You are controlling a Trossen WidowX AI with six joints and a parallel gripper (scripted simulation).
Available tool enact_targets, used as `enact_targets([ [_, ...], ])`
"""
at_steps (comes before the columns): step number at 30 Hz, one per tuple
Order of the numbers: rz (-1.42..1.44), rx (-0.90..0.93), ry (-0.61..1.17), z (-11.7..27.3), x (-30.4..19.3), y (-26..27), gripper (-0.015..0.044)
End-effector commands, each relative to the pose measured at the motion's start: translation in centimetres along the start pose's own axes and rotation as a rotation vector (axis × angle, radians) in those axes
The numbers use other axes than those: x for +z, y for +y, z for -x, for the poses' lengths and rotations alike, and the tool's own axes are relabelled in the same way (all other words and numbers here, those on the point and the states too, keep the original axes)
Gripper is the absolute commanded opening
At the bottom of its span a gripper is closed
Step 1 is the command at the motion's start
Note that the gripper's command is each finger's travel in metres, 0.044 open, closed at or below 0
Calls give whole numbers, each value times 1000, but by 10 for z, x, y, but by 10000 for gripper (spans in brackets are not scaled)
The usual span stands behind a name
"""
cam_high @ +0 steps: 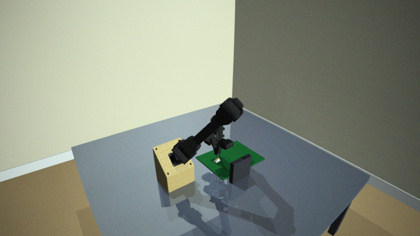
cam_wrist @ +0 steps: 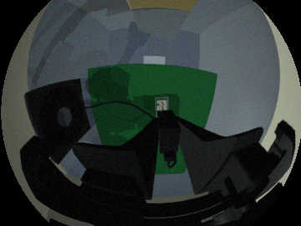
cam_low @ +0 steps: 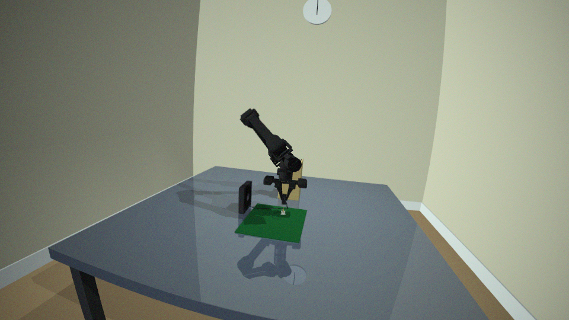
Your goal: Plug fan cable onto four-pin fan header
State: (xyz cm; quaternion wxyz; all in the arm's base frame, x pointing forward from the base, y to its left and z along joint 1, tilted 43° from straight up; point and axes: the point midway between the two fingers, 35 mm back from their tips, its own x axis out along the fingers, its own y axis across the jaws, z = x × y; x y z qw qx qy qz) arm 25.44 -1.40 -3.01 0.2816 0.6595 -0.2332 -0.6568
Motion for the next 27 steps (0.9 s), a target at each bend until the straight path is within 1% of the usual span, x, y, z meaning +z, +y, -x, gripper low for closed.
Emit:
enact_targets([
  [1, 0, 2, 1, 0, 1, 0, 0],
  [5, -8, 2, 1, 0, 1, 0, 0],
  [10, -13, 3, 1, -22, 2, 0, 0],
  [27, -8, 3, 1, -22, 0, 0, 0],
])
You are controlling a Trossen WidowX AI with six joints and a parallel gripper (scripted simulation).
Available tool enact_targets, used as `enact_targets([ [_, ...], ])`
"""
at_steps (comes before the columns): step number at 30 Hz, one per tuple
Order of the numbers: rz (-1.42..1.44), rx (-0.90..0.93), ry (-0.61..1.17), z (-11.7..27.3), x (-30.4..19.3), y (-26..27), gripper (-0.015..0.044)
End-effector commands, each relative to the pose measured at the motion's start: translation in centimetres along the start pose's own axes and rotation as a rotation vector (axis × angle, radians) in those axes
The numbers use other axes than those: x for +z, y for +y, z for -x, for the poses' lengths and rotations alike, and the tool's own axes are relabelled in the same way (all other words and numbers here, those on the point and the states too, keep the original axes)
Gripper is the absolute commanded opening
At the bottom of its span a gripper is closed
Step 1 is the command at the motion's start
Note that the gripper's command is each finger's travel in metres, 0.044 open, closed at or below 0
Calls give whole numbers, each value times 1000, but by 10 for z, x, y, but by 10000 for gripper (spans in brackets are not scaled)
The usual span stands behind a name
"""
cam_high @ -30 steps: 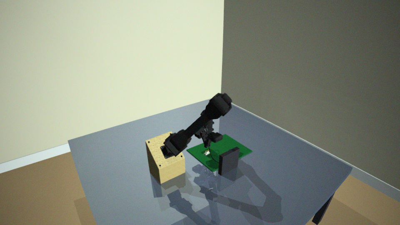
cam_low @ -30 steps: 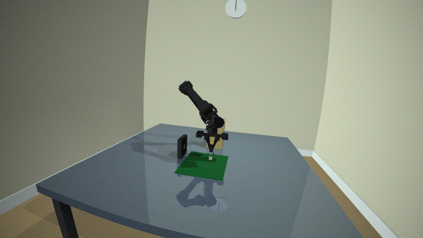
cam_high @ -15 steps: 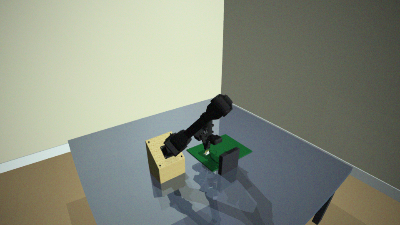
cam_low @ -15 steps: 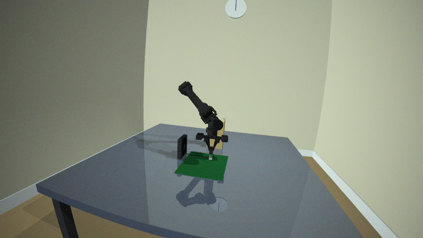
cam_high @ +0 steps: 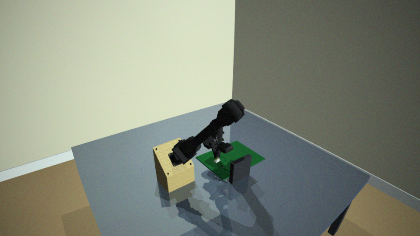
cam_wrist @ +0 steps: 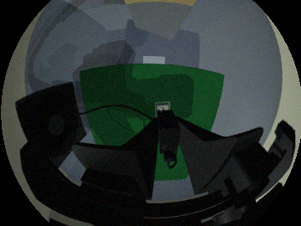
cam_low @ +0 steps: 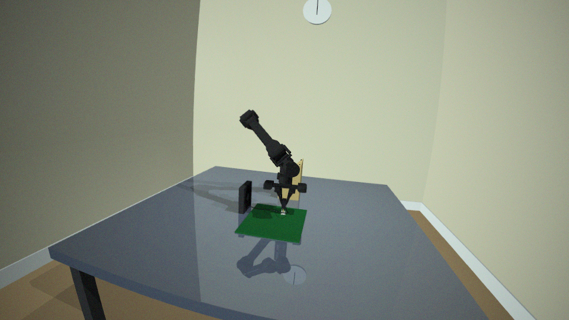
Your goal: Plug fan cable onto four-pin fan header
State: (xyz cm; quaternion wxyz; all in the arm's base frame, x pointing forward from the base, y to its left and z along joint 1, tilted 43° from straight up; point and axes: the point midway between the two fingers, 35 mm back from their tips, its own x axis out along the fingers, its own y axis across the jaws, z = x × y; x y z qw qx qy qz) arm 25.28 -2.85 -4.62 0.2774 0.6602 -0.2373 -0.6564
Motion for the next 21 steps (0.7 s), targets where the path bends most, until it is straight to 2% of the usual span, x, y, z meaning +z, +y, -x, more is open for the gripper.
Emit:
enact_targets([
  [1, 3, 3, 4, 0, -2, 1, 0],
  [21, 2, 3, 4, -3, -2, 1, 0],
])
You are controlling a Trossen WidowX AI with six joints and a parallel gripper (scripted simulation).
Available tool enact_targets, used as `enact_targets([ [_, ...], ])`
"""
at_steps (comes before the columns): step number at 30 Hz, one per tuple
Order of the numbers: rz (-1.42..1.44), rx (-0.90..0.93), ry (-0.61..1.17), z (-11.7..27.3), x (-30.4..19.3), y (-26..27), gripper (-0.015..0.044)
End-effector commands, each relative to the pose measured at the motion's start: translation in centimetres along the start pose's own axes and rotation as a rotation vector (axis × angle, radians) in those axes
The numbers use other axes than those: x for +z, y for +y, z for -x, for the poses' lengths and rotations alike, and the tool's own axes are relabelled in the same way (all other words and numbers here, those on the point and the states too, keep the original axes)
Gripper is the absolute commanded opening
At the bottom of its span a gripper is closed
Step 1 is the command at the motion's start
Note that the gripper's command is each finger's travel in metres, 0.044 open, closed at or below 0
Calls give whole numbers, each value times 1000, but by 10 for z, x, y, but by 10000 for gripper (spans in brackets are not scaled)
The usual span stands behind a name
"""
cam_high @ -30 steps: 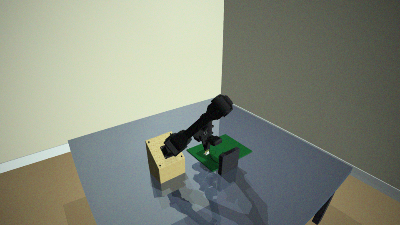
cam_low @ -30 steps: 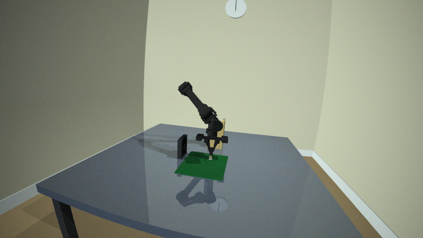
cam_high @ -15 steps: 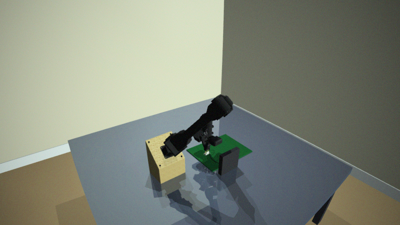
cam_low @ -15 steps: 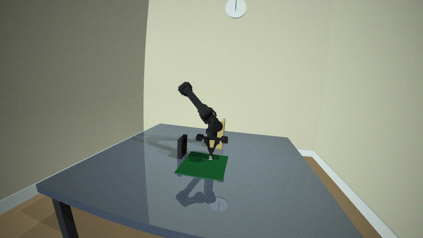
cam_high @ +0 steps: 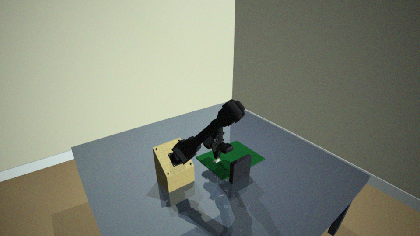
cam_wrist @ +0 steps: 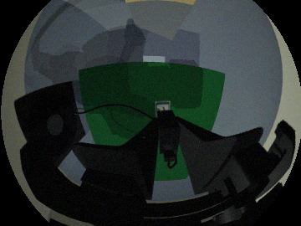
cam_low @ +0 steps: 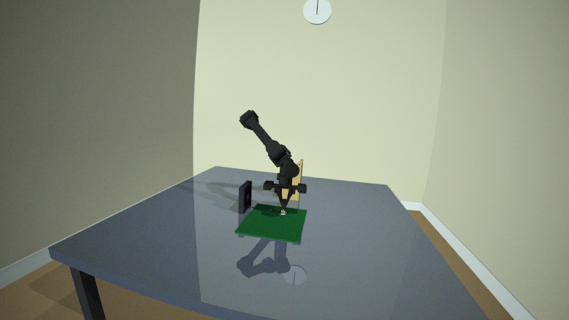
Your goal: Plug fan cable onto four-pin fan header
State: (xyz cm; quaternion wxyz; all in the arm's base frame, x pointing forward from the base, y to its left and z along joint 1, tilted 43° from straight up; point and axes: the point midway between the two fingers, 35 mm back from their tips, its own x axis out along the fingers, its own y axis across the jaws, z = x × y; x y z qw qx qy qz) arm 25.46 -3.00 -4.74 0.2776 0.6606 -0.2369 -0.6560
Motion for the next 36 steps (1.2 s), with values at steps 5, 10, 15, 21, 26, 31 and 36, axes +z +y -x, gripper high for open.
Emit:
enact_targets([
  [5, 2, 4, 2, -2, 0, 0, 0],
  [10, 2, 4, 2, -3, 1, 0, 0],
  [15, 2, 4, 2, -4, 1, 0, 0],
  [21, 2, 4, 2, -5, 1, 0, 0],
  [26, 2, 4, 2, -7, 1, 0, 0],
  [31, 2, 4, 2, -11, 1, 0, 0],
  [36, 2, 4, 2, -14, 1, 1, 0],
])
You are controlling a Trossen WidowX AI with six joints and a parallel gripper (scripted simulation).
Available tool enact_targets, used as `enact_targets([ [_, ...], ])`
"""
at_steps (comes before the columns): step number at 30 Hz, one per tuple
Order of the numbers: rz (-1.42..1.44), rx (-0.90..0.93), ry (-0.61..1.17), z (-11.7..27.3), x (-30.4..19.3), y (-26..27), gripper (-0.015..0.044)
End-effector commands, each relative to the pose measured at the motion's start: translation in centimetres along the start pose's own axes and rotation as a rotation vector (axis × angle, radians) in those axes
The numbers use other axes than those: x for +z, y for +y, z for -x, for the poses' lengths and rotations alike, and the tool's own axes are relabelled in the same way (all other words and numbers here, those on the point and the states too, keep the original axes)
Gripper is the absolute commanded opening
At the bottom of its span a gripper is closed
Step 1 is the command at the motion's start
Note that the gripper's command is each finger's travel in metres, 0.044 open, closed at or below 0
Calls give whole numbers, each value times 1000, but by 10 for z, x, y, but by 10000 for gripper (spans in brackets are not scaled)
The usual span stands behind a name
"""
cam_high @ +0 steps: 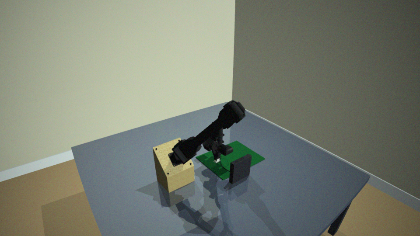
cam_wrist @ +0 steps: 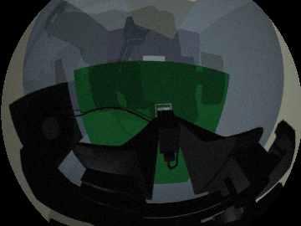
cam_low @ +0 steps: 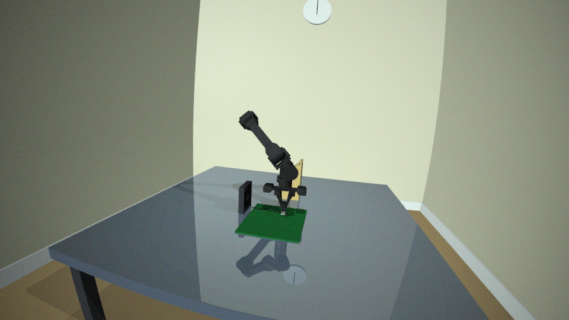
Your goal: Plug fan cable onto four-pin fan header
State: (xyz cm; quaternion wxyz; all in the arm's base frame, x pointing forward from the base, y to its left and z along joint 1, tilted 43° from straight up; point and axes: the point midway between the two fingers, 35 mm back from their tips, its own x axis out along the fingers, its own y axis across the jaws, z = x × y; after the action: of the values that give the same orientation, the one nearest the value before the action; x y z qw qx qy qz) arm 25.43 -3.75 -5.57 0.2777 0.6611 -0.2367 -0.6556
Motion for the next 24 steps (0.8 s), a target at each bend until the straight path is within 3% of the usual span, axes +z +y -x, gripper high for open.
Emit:
enact_targets([
  [1, 2, 4, 1, -3, 0, 1, 0],
  [14, 2, 5, 1, -11, 0, 1, 0],
  [24, 3, 1, 2, -8, 0, 0, 260],
])
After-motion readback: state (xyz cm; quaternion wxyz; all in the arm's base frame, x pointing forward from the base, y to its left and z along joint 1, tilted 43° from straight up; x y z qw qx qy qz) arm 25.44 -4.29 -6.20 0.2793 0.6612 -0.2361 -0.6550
